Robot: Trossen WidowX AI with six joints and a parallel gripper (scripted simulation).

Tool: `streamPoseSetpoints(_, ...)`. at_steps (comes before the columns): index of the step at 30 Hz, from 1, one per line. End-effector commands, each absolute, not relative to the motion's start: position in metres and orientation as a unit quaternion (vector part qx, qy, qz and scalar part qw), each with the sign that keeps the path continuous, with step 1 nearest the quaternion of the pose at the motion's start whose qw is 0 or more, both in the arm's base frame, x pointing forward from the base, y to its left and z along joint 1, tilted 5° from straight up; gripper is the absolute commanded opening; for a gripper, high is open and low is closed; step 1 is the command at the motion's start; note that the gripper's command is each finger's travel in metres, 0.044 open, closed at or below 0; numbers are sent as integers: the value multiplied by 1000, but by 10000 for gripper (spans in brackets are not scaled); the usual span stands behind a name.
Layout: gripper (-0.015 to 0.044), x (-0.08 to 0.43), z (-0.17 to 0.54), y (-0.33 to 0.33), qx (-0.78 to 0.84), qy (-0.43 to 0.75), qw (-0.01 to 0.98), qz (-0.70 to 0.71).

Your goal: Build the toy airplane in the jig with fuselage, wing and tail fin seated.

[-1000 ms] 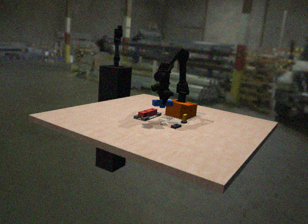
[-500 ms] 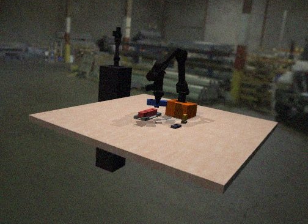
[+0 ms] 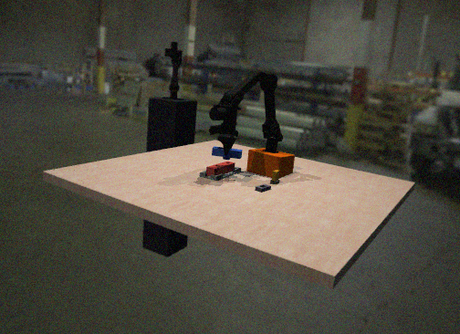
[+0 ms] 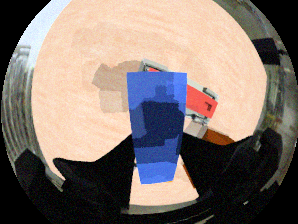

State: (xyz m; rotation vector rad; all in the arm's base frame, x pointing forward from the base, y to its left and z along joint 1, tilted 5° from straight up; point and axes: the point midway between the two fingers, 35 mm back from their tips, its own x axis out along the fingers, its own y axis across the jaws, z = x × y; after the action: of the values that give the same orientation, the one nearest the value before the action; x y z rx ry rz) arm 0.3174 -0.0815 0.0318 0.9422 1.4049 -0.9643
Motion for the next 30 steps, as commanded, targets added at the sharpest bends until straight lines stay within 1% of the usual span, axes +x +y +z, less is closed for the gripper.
streamPoseSetpoints(1,0,310,30,-94,419,581,548,-433)
streamPoseSetpoints(21,0,280,19,-143,498,507,474,-520)
streamPoseSetpoints(28,184,279,19,-143,498,507,474,-520)
streamPoseSetpoints(30,195,279,19,-143,498,507,474,-520)
